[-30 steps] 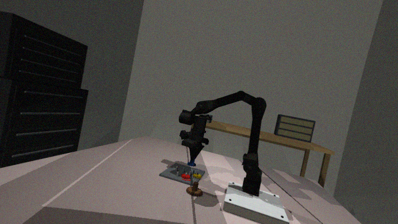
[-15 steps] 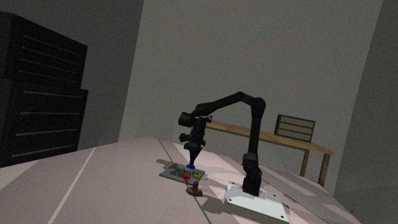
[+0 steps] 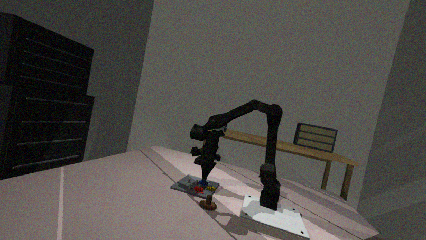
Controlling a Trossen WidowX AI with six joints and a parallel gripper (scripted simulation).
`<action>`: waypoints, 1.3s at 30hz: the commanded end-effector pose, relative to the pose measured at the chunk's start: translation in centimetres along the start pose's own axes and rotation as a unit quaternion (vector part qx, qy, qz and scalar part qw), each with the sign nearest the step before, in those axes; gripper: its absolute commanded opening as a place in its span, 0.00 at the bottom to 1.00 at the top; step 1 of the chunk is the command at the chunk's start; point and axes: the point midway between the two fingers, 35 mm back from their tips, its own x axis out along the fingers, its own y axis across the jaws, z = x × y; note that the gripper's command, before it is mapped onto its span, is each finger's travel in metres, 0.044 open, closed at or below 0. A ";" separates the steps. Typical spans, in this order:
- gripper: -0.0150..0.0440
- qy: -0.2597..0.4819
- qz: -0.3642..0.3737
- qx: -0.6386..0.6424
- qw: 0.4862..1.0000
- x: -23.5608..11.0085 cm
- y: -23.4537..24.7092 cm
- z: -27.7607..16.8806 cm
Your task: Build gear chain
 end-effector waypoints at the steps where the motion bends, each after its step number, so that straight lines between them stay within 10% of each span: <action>1: 0.25 0.002 -0.001 0.041 0.999 0.6 0.0 -0.1; 12: 0.25 0.001 -0.002 0.162 0.987 1.1 -0.1 -0.1; 39: 0.25 0.002 -0.001 -0.074 0.997 1.7 -0.1 -0.1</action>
